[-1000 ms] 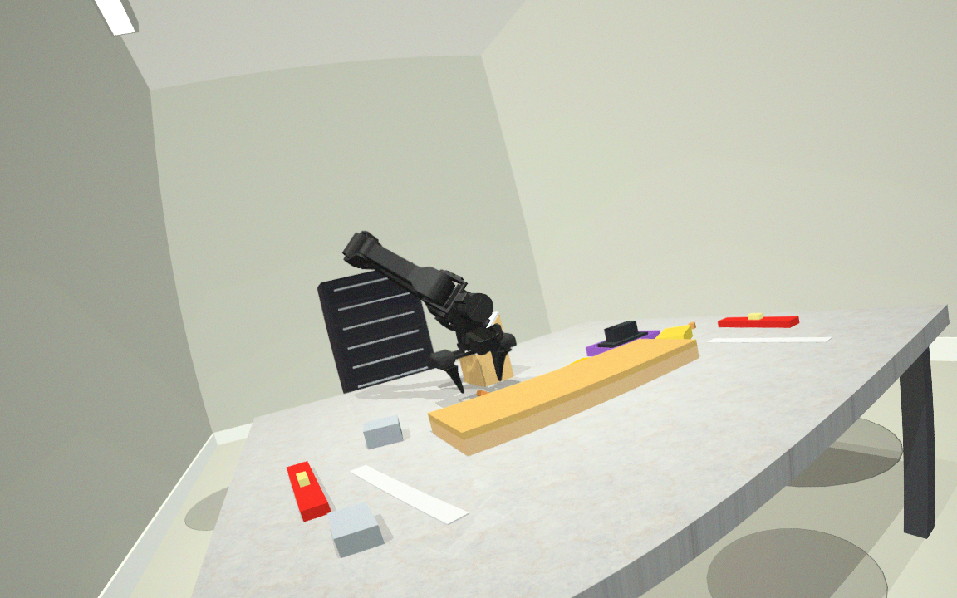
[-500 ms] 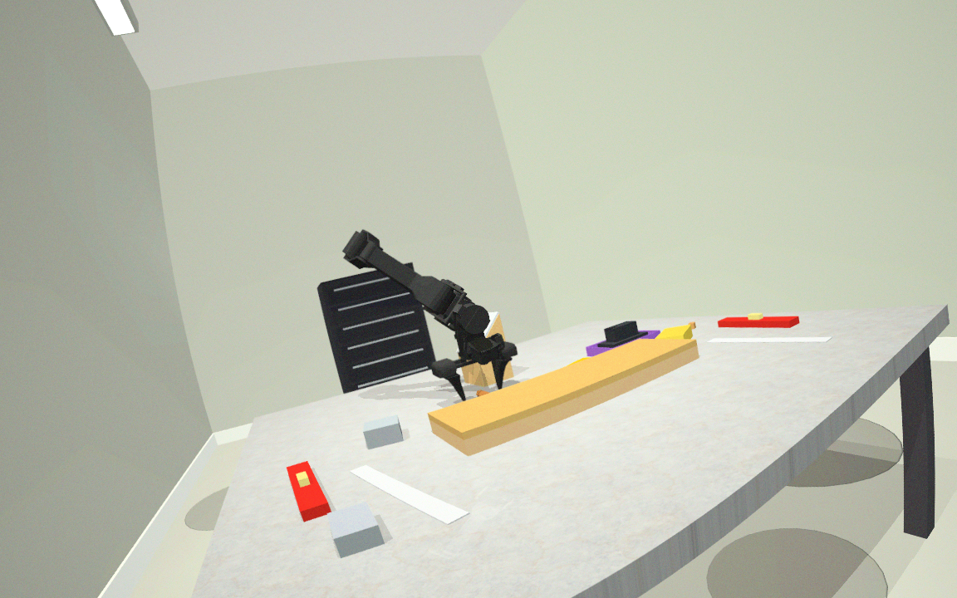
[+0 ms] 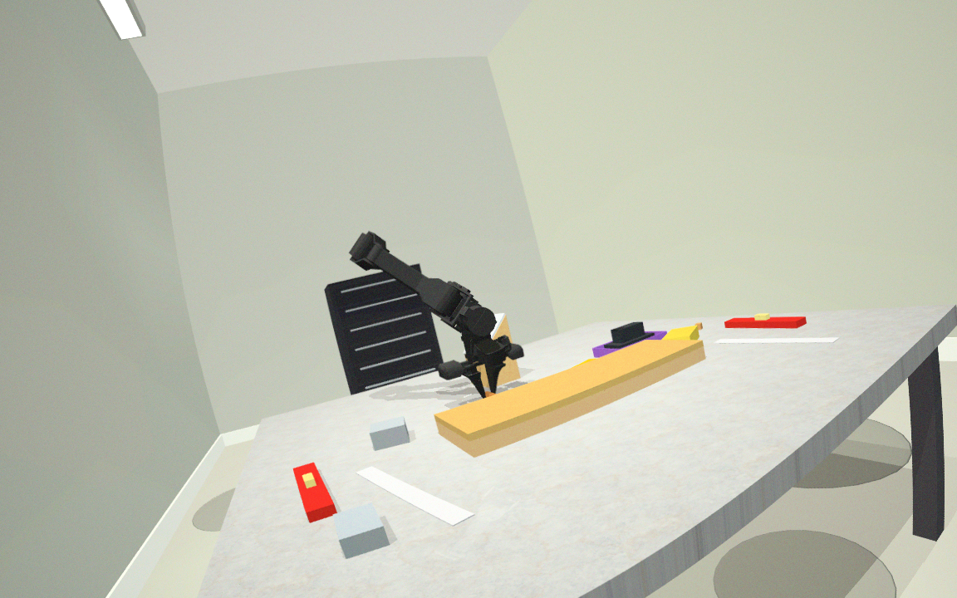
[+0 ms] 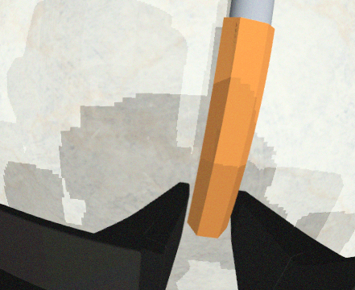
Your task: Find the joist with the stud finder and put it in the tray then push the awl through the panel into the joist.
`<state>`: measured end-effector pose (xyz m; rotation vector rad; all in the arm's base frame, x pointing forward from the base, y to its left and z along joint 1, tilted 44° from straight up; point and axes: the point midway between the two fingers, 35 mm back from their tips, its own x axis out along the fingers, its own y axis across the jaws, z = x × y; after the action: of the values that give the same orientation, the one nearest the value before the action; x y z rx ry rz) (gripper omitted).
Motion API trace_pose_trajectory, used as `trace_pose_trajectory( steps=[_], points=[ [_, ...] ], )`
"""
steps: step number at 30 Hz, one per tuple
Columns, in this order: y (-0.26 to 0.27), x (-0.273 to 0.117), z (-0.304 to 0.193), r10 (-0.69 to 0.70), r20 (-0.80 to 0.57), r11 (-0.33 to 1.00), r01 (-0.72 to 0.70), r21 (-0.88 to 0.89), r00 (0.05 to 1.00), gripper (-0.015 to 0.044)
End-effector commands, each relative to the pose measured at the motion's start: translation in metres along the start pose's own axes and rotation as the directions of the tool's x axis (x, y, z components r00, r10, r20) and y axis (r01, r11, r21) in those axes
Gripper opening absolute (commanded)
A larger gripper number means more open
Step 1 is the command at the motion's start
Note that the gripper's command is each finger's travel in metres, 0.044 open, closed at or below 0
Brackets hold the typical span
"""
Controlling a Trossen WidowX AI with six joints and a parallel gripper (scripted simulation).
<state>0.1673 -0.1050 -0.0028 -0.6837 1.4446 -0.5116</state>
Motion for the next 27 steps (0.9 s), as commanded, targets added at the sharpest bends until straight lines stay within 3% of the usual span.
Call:
trace_pose_trajectory(
  steps=[1, 4, 6, 27],
  points=[
    [-0.001, 0.0, 0.0, -0.005, -0.001, 1.0, 0.005, -0.003, 1.0, 0.0065],
    [-0.001, 0.0, 0.0, -0.005, -0.001, 1.0, 0.005, -0.003, 1.0, 0.0045],
    [0.0, -0.001, 0.0, -0.003, 0.0, 1.0, 0.003, -0.004, 1.0, 0.0],
    [0.01, -0.076, 0.005, 0.033, 0.002, 0.999, -0.033, -0.007, 0.999, 0.0]
  ],
)
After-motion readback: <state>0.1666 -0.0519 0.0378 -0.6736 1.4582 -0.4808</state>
